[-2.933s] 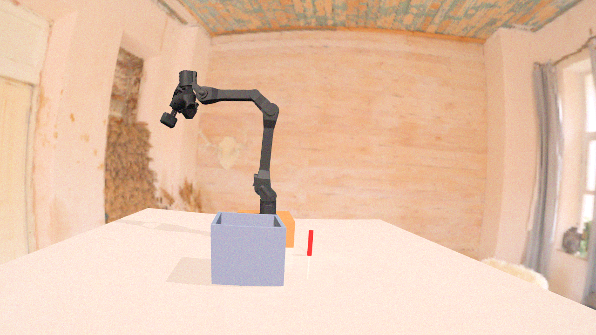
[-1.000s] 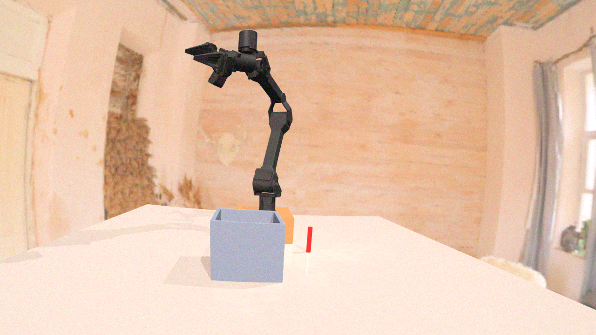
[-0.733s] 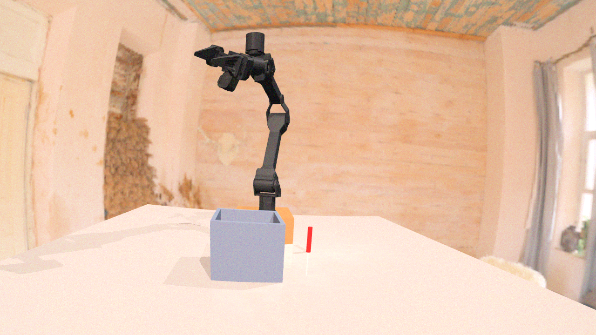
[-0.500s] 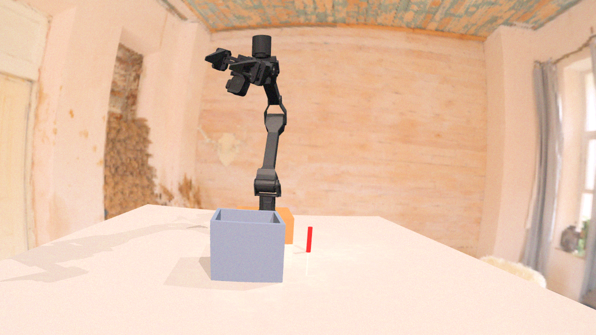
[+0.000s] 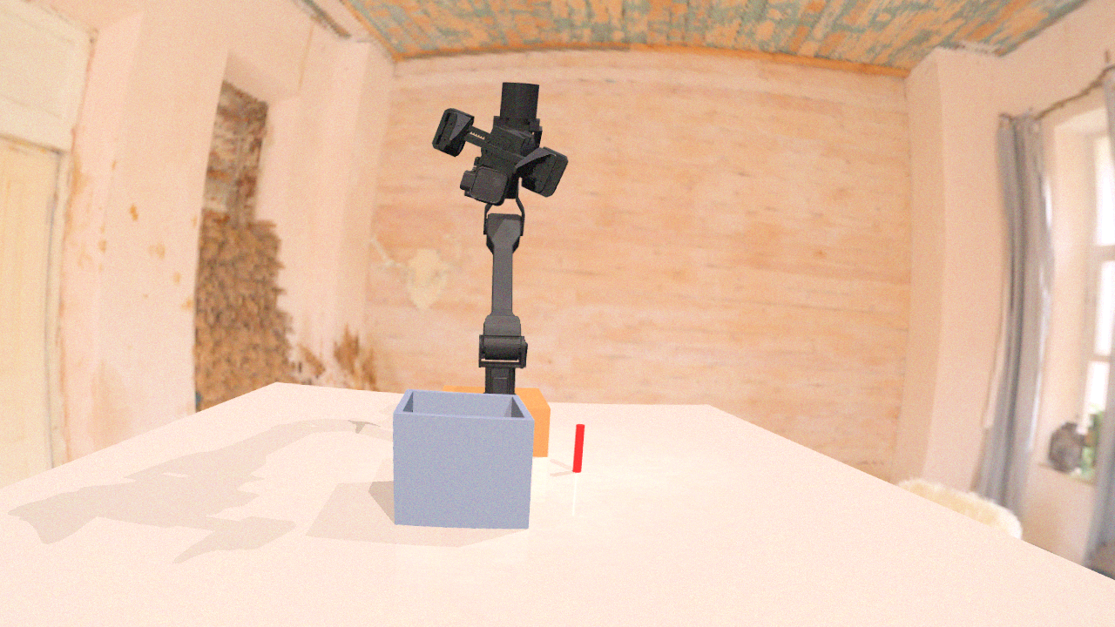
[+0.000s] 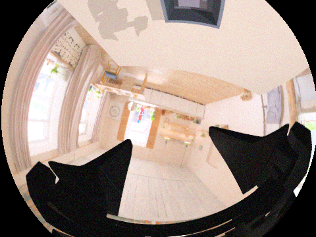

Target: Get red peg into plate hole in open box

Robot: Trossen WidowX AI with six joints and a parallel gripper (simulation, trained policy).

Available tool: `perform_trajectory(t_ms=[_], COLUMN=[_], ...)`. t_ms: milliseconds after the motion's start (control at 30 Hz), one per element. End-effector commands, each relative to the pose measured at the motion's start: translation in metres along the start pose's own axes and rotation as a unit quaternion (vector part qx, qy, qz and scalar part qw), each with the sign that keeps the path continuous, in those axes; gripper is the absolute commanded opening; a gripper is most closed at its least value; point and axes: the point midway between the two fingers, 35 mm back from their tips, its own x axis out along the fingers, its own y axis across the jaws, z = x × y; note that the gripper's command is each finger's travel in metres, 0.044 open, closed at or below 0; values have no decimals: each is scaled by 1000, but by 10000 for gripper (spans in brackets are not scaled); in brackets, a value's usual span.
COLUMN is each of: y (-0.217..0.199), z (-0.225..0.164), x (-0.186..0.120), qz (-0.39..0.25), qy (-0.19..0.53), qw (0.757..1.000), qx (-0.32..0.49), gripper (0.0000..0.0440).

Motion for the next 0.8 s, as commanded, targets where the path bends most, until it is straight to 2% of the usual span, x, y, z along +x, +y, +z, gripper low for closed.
perform_trajectory(t_ms=[0,367,767], y=[-30,-108,-177], z=[8,36,87], x=[1,-7,-25], qz=[-52,-189,-323], qy=[-9,-36,-83], qw=[998,973,907], qx=[-29,-130,-255], gripper=[434,429,425])
